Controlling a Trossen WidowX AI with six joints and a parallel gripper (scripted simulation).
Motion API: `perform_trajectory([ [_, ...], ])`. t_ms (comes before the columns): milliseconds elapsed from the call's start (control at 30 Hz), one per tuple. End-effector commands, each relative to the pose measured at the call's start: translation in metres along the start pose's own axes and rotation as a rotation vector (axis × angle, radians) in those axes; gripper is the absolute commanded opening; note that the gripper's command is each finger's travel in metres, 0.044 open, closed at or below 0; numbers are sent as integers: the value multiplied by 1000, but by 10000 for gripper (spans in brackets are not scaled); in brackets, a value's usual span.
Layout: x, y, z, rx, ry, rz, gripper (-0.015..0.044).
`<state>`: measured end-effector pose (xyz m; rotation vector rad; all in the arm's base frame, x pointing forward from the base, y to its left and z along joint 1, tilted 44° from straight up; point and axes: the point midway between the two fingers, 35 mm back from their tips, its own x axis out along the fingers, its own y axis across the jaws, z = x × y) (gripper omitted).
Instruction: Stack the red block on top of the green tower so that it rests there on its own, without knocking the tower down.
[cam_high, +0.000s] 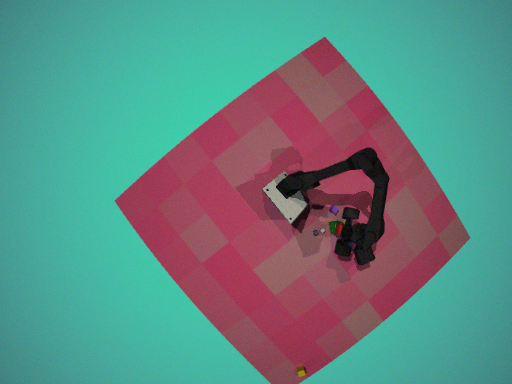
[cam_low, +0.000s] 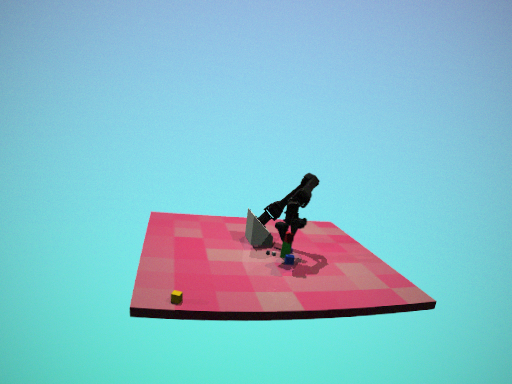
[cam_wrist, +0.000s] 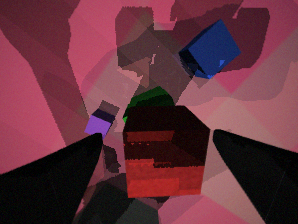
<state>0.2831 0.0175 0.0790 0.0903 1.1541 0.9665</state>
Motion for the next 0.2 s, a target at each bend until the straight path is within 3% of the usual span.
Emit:
perform_trajectory([
  [0, 0, 0, 0, 0, 0, 0, 440],
  [167, 0, 0, 0, 0, 0, 0, 440],
])
